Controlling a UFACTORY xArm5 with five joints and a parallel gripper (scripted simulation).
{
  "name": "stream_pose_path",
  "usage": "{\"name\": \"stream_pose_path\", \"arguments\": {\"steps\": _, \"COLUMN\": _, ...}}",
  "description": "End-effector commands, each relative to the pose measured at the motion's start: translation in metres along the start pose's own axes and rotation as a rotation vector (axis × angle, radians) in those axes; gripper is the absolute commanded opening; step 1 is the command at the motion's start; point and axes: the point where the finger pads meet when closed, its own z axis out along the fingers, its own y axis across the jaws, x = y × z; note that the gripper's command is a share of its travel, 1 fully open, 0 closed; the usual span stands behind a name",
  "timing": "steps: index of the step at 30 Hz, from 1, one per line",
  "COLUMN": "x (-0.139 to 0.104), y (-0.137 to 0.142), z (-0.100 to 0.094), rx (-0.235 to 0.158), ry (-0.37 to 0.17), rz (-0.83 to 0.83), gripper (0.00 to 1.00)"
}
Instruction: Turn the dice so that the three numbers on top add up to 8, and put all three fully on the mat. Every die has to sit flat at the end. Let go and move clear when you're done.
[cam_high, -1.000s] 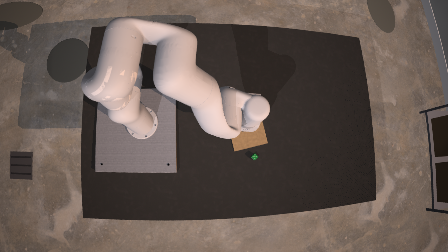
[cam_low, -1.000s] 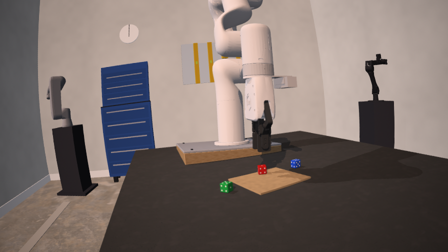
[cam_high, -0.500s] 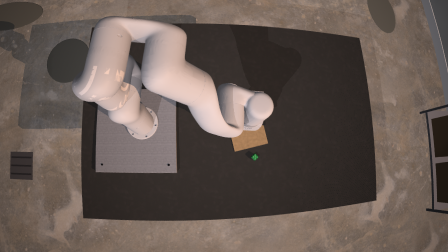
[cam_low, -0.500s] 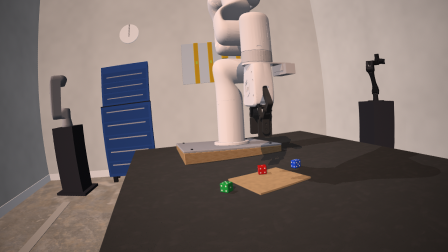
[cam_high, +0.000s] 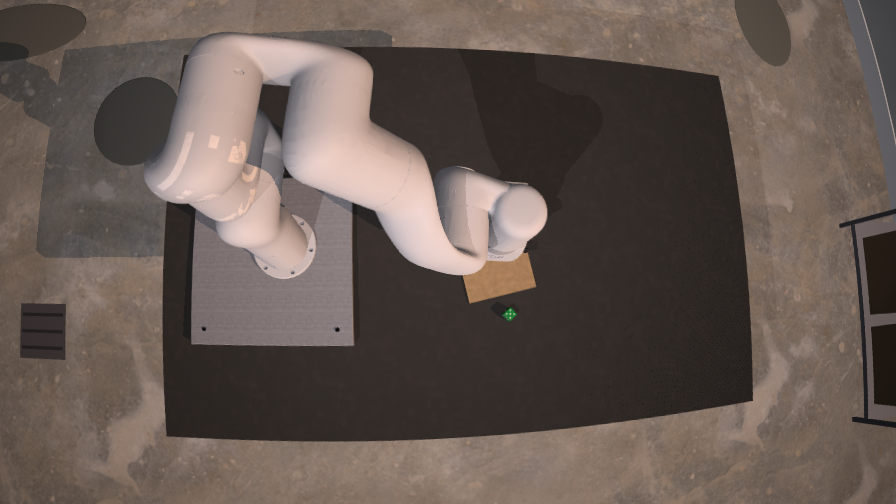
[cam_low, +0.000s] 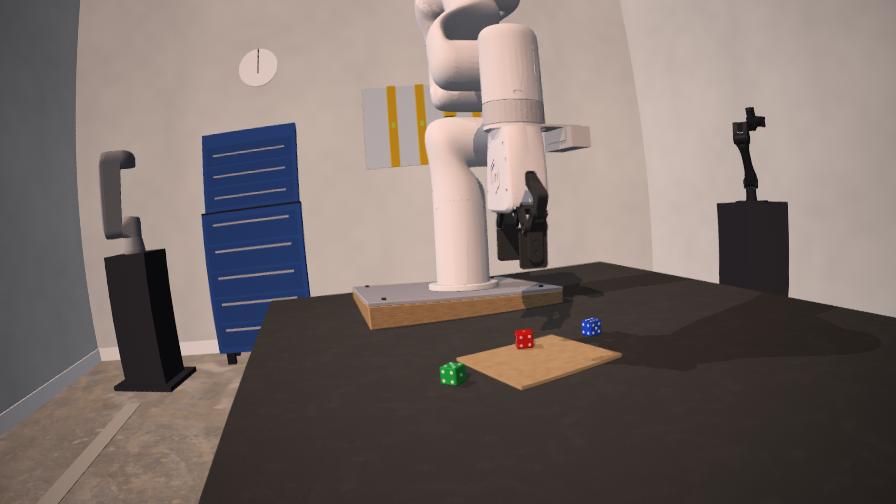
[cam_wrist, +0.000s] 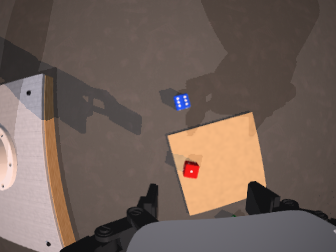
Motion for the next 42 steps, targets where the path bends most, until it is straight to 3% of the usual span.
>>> {"name": "stream_pose_path", "arguments": {"steps": 1, "x": 0.0, "y": 0.001, "z": -0.001, "rx": -0.004, "ry": 0.0, "rz": 0.0, "gripper": 1.0}}
{"name": "stream_pose_path", "arguments": {"steps": 18, "x": 0.002, "y": 0.001, "z": -0.001, "rx": -0.004, "ry": -0.001, "rz": -0.116, "gripper": 1.0}}
{"name": "stream_pose_path", "arguments": {"steps": 27, "x": 0.008, "y": 0.001, "z": 0.0, "rx": -0.004, "ry": -0.002, "rz": -0.404, "gripper": 1.0}}
{"name": "stream_pose_path", "arguments": {"steps": 31, "x": 0.009, "y": 0.0, "z": 0.0, "rx": -0.004, "ry": -0.003, "rz": -0.455, "gripper": 1.0}}
{"name": "stream_pose_path", "arguments": {"steps": 42, "x": 0.017, "y": 0.0, "z": 0.001, "rx": -0.004, "ry": -0.005, "rz": -0.843, "gripper": 1.0}}
